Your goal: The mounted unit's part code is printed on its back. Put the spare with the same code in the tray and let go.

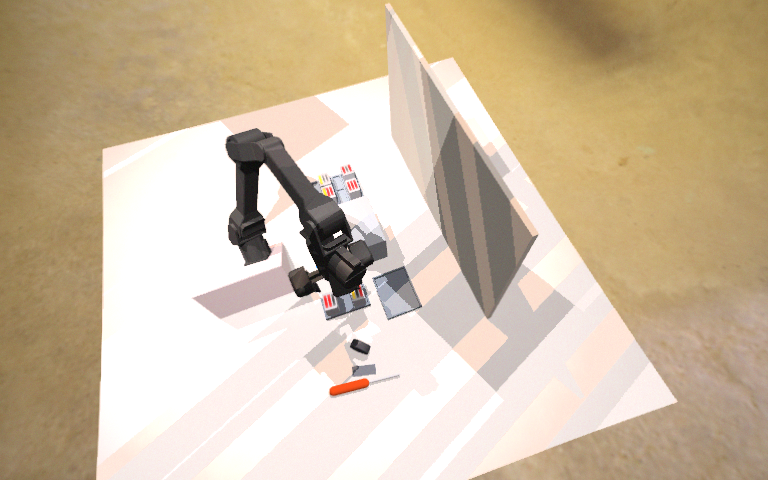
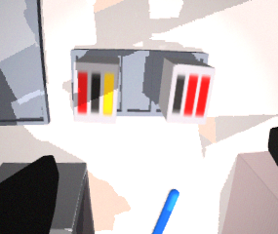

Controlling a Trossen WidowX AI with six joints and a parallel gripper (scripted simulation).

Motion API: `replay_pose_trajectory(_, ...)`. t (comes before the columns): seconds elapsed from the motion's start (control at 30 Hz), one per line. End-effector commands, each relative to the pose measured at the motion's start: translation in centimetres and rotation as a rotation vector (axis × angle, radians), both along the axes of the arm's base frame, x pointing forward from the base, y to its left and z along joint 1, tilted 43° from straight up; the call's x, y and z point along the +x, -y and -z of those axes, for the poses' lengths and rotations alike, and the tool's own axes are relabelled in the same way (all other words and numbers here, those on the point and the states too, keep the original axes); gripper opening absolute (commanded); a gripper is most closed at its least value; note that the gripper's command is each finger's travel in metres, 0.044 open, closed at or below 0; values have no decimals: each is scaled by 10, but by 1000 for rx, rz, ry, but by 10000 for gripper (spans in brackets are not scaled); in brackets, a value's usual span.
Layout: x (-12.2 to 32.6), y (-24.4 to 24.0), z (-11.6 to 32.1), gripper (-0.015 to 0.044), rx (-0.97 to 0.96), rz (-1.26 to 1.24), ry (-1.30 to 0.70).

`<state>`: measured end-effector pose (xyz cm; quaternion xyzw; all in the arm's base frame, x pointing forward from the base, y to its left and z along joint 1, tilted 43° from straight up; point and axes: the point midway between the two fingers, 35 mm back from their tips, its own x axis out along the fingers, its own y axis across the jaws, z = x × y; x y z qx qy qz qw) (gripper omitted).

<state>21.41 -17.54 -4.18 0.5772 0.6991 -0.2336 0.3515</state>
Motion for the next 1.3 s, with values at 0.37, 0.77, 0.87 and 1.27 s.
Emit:
replay_pose_trajectory(0.37,-41,-30,34,300,4,135,-137)
replay_pose_trajectory(0.77,-43,-39,42,300,4,135,-137)
replay_pose_trajectory(0.87,-43,-42,46,300,4,135,-137)
replay_pose_trajectory(1.27,-43,-54,62,300,4,135,-137)
